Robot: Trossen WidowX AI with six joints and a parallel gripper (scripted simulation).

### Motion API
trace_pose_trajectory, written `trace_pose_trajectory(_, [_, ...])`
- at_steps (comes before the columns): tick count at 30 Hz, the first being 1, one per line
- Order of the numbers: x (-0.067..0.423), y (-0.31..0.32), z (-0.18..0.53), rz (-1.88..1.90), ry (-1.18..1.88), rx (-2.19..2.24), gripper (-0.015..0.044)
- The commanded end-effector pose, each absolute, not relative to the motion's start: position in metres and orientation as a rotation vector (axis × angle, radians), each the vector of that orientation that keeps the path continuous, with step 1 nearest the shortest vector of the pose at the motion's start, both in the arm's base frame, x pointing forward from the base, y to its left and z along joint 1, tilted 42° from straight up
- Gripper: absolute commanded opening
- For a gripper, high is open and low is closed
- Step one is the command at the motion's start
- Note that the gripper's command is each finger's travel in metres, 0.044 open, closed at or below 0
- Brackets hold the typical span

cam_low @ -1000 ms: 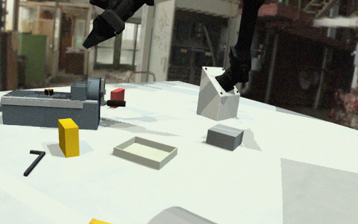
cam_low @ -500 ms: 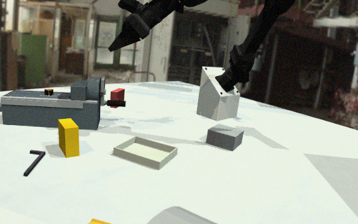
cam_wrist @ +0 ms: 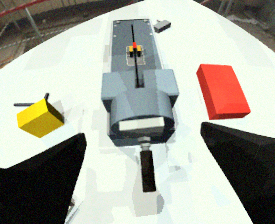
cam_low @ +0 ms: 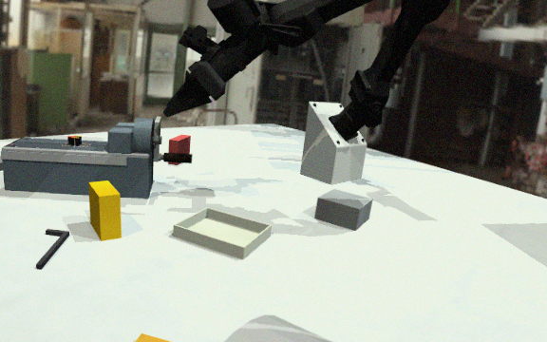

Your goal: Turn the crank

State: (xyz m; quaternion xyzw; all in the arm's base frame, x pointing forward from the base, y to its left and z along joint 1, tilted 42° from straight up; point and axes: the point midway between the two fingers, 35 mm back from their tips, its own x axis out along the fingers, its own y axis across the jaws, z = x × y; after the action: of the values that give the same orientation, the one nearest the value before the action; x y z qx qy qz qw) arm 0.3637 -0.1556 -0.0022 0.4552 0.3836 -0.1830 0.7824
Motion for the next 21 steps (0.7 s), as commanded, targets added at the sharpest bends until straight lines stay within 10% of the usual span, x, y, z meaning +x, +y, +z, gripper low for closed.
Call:
trace_pose_trajectory(1, [0.361,-0.136,-0.025,-0.405,0.839,0.992,0.0440])
trace_pose_trajectory(21, [0.366,-0.111,-0.052,-0.404,0.839,0.994,0.0440])
